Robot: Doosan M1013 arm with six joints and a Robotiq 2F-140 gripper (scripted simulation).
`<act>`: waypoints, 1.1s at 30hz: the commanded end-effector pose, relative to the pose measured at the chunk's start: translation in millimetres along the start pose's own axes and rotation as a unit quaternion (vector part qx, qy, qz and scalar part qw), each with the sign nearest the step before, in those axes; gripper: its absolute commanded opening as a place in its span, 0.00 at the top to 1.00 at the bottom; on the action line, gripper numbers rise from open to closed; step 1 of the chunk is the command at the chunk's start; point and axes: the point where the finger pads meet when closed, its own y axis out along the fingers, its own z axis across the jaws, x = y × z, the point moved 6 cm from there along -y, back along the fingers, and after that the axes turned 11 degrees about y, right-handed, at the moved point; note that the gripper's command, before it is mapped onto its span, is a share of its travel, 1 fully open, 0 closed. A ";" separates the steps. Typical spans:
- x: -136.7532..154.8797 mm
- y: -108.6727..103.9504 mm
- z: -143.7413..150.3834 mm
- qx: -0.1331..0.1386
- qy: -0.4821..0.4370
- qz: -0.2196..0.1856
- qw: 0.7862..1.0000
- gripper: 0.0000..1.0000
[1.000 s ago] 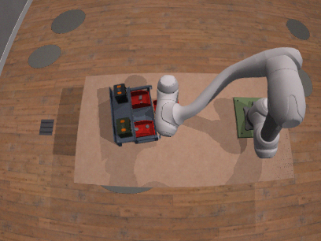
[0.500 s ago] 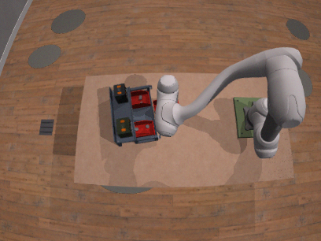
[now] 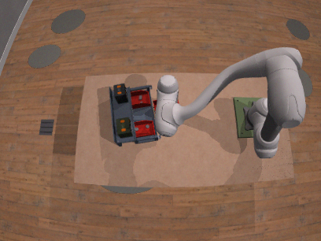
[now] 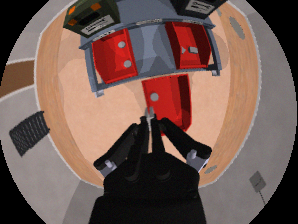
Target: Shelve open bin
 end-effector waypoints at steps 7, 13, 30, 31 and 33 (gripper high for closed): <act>-4.3 -3.7 -2.2 0.002 0.000 -0.013 1.000 1.00; -6.5 -4.6 -2.7 0.004 0.000 -0.024 1.000 1.00; -18.5 -9.4 -5.2 0.015 0.000 -0.081 0.997 1.00; -19.4 -9.8 -5.3 0.016 0.000 -0.085 0.996 1.00; -21.1 -10.4 -5.7 0.018 0.000 -0.094 0.995 1.00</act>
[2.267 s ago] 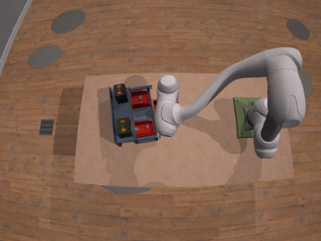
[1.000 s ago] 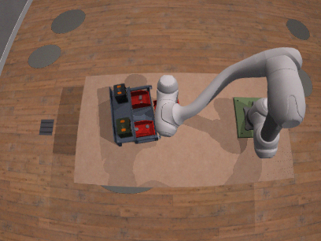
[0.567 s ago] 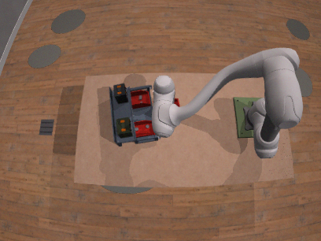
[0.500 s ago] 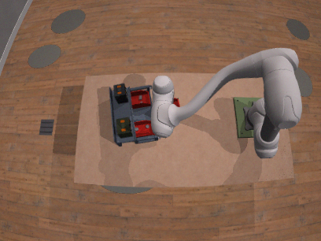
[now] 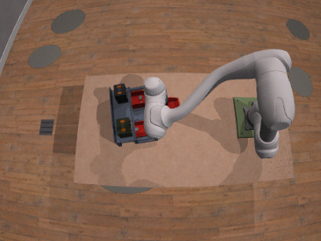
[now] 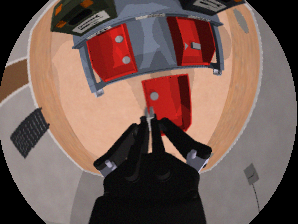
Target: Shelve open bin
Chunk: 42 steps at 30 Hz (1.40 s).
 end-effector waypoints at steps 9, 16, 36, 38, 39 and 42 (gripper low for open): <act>-10.5 -7.3 -2.0 0.011 -0.001 -0.043 0.999 1.00; -12.8 -8.4 -2.5 0.013 -0.001 -0.055 0.998 1.00; -14.8 -9.5 -2.9 0.015 -0.001 -0.065 0.998 1.00; -14.8 -9.5 -2.9 0.015 -0.001 -0.065 0.998 1.00; -14.8 -9.5 -2.9 0.015 -0.001 -0.065 0.998 1.00; -14.8 -9.5 -2.9 0.015 -0.001 -0.065 0.998 1.00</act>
